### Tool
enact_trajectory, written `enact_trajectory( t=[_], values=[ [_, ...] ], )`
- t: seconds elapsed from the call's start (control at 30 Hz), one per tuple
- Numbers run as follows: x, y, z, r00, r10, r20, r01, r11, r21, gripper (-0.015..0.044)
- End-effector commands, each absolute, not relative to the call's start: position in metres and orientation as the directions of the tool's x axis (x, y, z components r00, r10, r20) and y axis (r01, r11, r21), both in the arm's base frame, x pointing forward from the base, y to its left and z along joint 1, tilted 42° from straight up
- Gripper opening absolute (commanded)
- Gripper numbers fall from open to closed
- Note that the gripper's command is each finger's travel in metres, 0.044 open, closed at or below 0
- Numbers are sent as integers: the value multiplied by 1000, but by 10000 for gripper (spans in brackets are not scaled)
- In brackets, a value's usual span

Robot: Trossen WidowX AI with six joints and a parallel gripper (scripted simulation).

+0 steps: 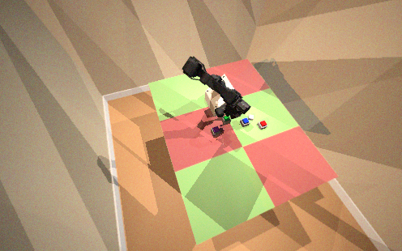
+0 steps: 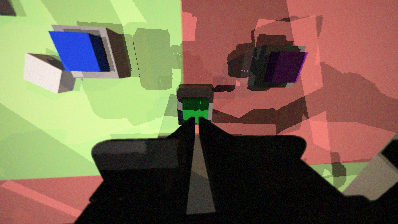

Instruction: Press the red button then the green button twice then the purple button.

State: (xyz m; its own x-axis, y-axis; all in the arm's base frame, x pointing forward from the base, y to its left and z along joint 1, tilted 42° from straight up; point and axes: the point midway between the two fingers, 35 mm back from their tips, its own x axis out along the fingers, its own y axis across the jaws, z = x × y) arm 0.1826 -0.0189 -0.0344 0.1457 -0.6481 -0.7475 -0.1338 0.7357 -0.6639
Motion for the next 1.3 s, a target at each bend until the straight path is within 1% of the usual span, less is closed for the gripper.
enact_trajectory(
  t=[0.0,0.57,1.27],
  values=[
    [183,-22,-38,143,-645,-750,-134,739,-661,20],
    [186,-39,-57,143,-647,-749,-134,737,-663,20],
    [188,-32,-51,151,-640,-754,-127,744,-656,20]
  ],
)
